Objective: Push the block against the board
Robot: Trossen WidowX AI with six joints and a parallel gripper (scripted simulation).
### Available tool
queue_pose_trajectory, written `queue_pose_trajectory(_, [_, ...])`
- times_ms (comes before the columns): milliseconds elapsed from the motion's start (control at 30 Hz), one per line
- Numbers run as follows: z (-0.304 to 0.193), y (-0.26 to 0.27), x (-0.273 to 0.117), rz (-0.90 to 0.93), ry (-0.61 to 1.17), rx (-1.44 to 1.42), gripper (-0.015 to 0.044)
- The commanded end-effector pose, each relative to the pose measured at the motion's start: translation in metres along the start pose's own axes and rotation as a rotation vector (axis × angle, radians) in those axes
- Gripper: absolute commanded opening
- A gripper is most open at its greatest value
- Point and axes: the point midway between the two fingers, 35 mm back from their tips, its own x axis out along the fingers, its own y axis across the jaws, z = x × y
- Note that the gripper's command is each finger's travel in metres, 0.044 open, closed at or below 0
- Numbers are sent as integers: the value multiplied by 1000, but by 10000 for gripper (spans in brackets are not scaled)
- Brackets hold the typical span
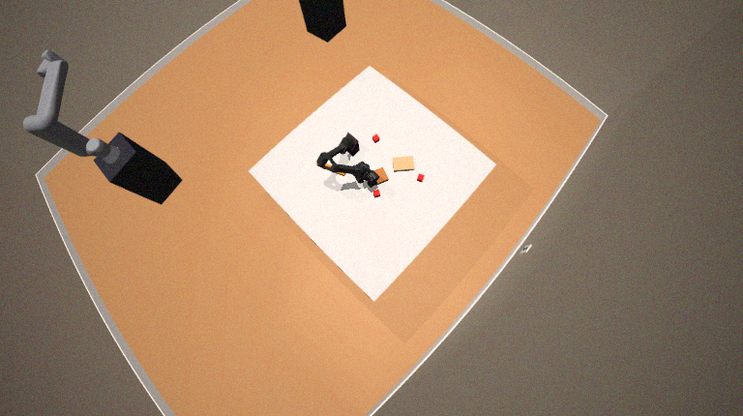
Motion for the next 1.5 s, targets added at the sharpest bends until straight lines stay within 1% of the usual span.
queue_pose_trajectory(0, [8,-1,0,1,-1,-3,0])
queue_pose_trajectory(367, [25,-2,-1,3,-8,-3,0])
queue_pose_trajectory(467, [22,-1,-2,3,-5,2,0])
queue_pose_trajectory(633, [21,0,-53,2,-6,-3,0])
queue_pose_trajectory(933, [21,-1,-56,2,-6,-9,0])
queue_pose_trajectory(1467, [15,-2,-56,1,-6,-539,0])
